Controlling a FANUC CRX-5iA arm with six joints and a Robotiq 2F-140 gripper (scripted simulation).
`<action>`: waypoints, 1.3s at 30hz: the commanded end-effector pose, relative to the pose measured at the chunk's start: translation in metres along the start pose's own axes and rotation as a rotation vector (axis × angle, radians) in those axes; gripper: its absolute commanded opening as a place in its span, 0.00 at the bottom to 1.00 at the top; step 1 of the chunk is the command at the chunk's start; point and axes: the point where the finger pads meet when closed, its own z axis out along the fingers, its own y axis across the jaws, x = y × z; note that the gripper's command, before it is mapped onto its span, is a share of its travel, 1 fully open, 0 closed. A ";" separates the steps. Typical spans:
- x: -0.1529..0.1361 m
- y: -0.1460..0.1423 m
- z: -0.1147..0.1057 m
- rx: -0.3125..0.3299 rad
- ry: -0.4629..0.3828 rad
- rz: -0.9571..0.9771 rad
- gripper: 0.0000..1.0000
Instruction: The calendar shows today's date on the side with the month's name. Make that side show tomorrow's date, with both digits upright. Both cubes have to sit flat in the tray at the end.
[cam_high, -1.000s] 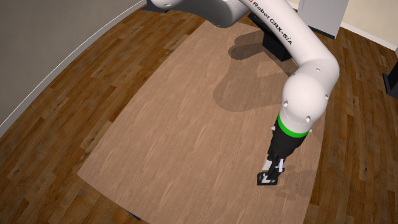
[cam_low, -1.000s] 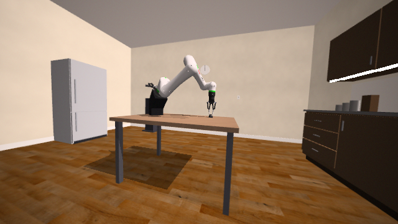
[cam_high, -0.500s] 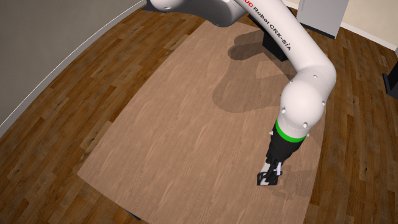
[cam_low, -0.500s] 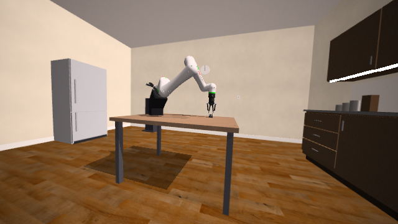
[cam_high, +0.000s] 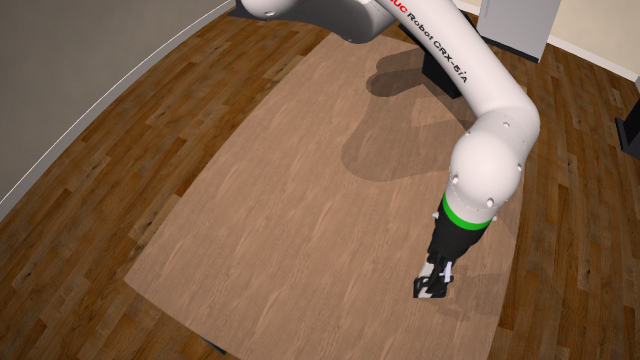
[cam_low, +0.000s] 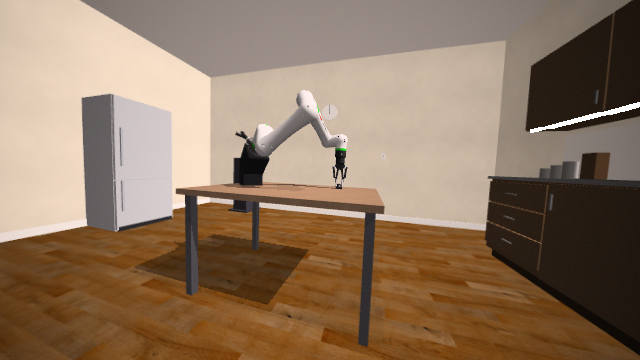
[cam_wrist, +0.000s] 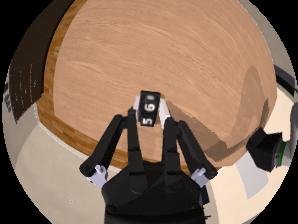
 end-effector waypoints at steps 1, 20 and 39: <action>0.000 0.000 0.000 0.000 0.000 0.000 0.35; 0.000 0.000 0.000 0.000 0.000 0.000 0.35; 0.000 0.000 0.000 0.000 0.000 0.000 0.24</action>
